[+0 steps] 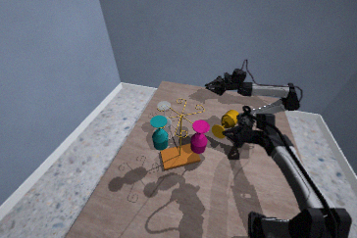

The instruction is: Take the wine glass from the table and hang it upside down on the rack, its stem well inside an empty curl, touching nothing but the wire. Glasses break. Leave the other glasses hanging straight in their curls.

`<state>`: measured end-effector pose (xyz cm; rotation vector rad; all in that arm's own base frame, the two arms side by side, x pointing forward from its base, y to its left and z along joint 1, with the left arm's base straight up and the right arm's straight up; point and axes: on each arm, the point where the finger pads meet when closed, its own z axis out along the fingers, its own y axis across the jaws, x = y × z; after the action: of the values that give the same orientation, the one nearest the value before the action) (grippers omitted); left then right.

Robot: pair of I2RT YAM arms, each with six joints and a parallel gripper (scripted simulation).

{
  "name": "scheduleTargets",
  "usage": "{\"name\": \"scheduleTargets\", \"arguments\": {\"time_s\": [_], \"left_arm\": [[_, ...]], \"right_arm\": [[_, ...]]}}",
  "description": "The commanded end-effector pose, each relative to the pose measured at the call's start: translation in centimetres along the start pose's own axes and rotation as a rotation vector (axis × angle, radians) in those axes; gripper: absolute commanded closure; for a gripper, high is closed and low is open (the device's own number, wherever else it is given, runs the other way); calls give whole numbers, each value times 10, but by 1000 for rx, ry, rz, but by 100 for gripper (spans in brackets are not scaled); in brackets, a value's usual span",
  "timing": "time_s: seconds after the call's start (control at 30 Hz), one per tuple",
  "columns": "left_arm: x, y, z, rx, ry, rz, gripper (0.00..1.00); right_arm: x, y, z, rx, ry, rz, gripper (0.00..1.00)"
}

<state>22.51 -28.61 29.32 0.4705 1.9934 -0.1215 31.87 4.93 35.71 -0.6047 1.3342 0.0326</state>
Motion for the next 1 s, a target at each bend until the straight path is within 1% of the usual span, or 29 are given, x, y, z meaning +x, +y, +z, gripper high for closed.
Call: {"name": "scheduleTargets", "arguments": {"time_s": [0.0, 0.03, 0.07, 0.13, 0.17, 0.23, 0.3, 0.33, 0.37, 0.4, 0.47, 0.53, 0.6, 0.7, 0.73, 0.8, 0.83, 0.87, 0.9, 0.97], "left_arm": [[-18, -13, 0, -8, -48, 0, 100], [-20, -16, 0, -9, -51, 6, 100], [-21, -19, 1, -11, -54, 13, 100], [-23, -26, 2, -13, -59, 26, 100], [-25, -29, 2, -14, -62, 32, 100], [-25, -29, 2, -14, -62, 32, 100], [-27, -36, 3, -16, -66, 45, 100], [-27, -39, 4, -17, -66, 50, 100], [-28, -42, 4, -17, -69, 56, 100], [-29, -46, 4, -18, -71, 62, 100], [-30, -54, 5, -18, -77, 77, 100], [-32, -61, 5, -20, -82, 91, 100], [-33, -68, 6, -22, -87, 103, 100], [-37, -77, 6, -27, -98, 121, 100], [-48, -68, 10, -52, -116, 121, 100], [-48, -68, 10, -52, -116, 121, 100], [-57, -66, 7, -51, -135, 156, 100], [-49, -77, 16, -49, -120, 226, 100], [-52, -78, 17, -47, -125, 243, 100], [-55, -79, 21, -61, -133, 285, 100]], "right_arm": [[5, -31, 13, 158, 108, 164, 84], [8, -39, 15, 198, 133, 206, 84], [6, -33, 15, 166, 121, 184, 84], [5, -40, 20, 191, 130, 208, 84], [8, -48, 23, 238, 152, 250, 84], [8, -48, 23, 238, 152, 250, 84], [16, -65, 26, 340, 203, 342, 84], [13, -60, 26, 310, 195, 325, 84], [12, -63, 29, 319, 194, 331, 84], [13, -67, 31, 340, 204, 350, 84], [21, -82, 33, 448, 246, 432, 84], [23, -89, 34, 496, 265, 471, 84], [20, -89, 38, 485, 260, 469, 84], [10, -81, 44, 413, 228, 419, 84], [-3, -83, 40, 418, 211, 389, 84], [-3, -83, 40, 418, 211, 389, 84], [-3, -83, 39, 420, 207, 389, 84], [-9, -83, 37, 420, 195, 386, 84], [-14, -84, 35, 425, 188, 377, 84], [-14, -85, 36, 427, 188, 376, 84]]}}
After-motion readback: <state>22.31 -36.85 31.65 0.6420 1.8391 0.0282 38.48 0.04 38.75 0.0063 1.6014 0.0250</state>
